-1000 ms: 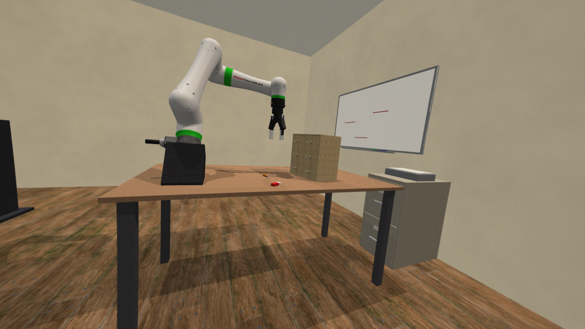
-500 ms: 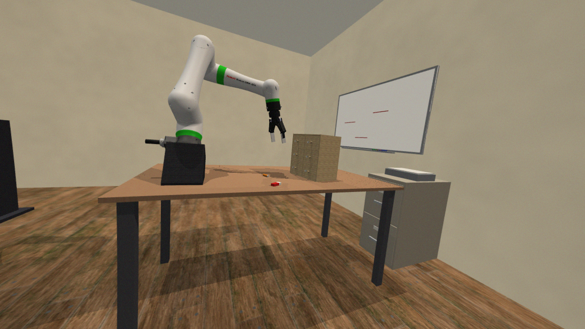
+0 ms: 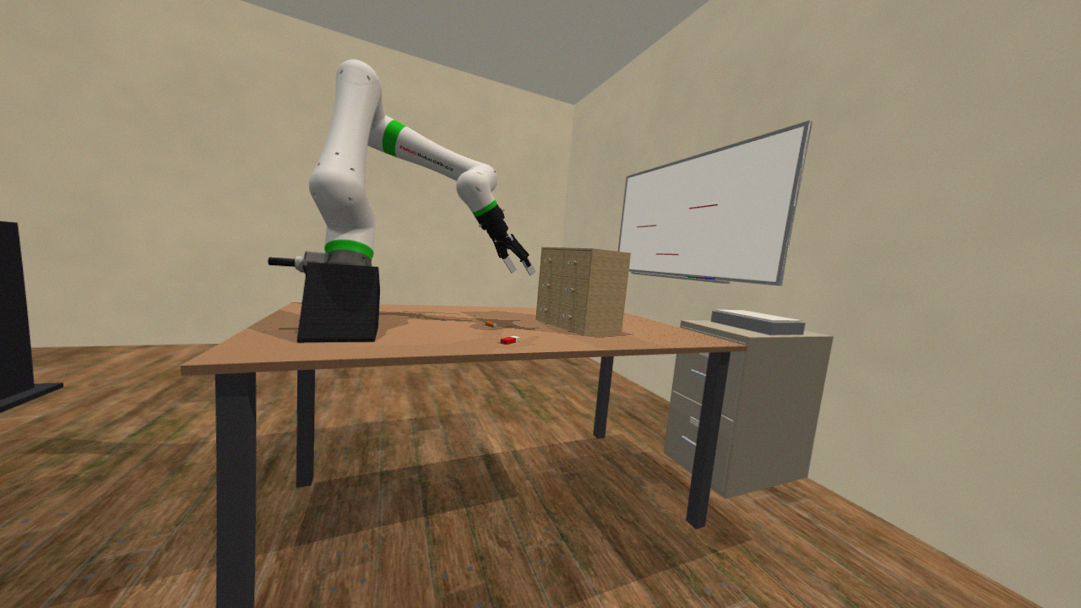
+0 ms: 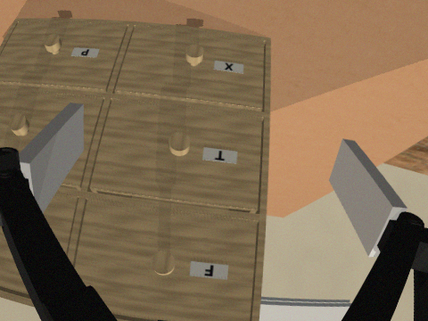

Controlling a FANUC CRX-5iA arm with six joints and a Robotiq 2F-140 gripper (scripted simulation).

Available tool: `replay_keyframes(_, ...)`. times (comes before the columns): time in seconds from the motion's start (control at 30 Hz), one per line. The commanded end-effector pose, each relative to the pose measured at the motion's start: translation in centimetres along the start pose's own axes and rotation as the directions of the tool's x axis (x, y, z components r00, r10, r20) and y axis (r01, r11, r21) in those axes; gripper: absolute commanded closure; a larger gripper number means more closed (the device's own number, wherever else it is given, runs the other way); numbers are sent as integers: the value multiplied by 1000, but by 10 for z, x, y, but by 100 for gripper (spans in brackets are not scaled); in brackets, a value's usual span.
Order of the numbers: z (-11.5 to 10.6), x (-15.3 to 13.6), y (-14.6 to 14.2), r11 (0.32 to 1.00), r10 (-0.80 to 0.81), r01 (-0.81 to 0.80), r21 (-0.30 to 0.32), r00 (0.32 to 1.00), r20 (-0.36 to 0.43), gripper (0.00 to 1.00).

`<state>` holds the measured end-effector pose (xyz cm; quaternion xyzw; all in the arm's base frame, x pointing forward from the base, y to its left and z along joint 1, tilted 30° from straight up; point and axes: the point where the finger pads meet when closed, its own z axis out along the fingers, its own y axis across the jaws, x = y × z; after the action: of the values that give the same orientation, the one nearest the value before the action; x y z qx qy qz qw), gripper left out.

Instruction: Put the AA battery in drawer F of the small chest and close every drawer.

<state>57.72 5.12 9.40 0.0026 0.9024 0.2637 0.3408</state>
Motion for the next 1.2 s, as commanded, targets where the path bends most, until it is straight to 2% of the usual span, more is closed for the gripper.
replay_keyframes(0.0, 15, -2, 5, 999, -12, 16, -33, 991, 132, 0)
replay_keyframes(0.4, 40, -5, 5, 999, -4, 16, -33, 941, 339, 0)
replay_keyframes(0.47, 40, -5, 5, 999, -4, 16, -33, 941, 339, 0)
replay_keyframes(0.9, 58, -8, 6, 999, 2, 16, -33, 875, 484, 0)
replay_keyframes(1.17, 62, -9, 6, 999, 3, 16, -34, 857, 515, 0)
